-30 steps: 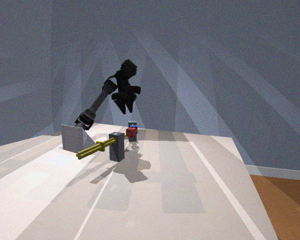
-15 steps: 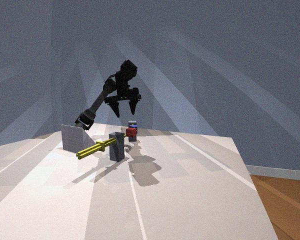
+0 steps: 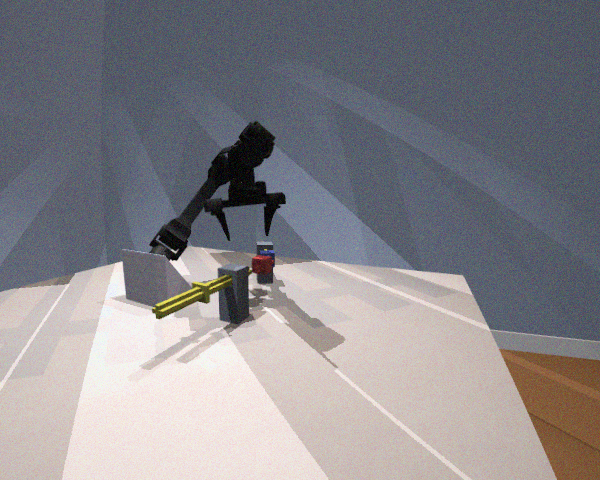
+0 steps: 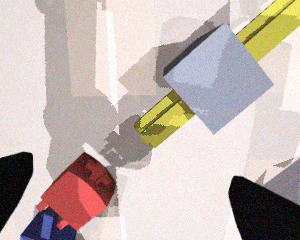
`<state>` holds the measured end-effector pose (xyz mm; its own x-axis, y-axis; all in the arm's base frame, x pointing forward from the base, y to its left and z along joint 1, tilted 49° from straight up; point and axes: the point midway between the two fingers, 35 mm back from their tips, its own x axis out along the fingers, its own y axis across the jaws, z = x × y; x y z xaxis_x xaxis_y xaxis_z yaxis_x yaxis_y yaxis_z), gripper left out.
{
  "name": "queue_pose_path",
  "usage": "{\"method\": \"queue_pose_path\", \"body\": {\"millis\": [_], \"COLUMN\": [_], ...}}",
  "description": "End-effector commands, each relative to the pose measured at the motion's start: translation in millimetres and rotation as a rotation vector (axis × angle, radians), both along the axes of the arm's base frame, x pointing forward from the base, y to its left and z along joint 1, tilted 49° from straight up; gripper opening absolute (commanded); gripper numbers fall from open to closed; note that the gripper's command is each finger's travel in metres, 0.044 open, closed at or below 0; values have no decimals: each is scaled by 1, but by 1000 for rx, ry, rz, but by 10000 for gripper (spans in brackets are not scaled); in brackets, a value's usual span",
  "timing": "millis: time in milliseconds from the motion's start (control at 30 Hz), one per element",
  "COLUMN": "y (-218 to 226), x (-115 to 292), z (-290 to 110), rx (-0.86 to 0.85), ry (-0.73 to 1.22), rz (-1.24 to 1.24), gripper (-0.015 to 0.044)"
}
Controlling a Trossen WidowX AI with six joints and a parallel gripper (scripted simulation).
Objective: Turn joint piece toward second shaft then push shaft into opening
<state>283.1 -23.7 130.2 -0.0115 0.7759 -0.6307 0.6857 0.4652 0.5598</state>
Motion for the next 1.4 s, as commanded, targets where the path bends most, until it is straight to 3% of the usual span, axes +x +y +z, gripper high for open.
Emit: {"method": "queue_pose_path", "body": {"millis": [0,600,933,1367], "y": [0,-2,-5,-49], "x": [0,-1,1,21], "z": [-5,-29,-32,-72], "rx": [0,-12,-13,-19], "ry": [107,588,560,211], "rz": [-59,-359,-340,-72], "gripper": [440,440,440,440]}}
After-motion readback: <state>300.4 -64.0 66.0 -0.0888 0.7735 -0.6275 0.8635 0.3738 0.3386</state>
